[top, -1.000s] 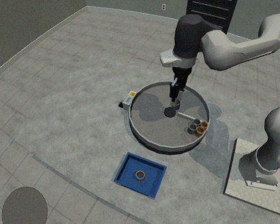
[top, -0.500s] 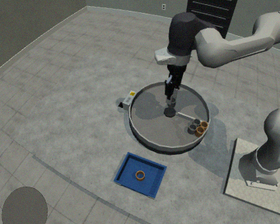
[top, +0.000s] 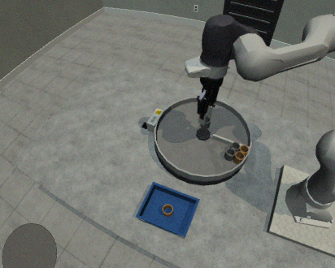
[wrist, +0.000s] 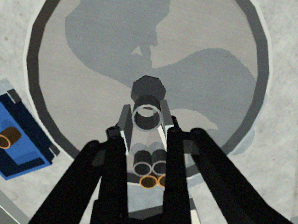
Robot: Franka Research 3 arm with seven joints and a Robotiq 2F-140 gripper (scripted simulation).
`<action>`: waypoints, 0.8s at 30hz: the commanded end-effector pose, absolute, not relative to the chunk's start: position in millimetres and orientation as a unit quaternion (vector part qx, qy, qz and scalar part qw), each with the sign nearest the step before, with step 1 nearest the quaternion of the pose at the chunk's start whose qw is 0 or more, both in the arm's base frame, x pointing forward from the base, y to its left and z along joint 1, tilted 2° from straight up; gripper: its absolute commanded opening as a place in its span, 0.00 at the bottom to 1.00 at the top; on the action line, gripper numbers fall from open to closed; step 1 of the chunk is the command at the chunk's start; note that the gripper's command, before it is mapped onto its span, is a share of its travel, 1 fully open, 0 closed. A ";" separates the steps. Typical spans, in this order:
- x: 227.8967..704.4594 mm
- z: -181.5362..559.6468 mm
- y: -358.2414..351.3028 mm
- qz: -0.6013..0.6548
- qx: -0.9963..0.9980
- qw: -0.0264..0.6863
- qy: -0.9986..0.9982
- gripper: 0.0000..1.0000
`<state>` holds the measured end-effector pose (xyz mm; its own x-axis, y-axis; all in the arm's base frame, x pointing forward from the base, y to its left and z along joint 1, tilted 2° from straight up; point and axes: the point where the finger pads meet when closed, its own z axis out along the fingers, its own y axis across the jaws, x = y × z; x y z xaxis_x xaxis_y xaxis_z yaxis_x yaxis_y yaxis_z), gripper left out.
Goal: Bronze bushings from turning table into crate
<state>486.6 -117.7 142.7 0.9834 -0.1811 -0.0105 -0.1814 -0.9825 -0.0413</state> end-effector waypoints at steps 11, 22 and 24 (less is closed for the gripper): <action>487.0 142.3 -119.4 0.003 -0.996 0.018 0.088 0.00; 487.6 142.2 -120.9 0.003 -0.996 0.018 0.088 0.00; 487.7 142.2 -121.2 0.003 -0.996 0.018 0.088 0.00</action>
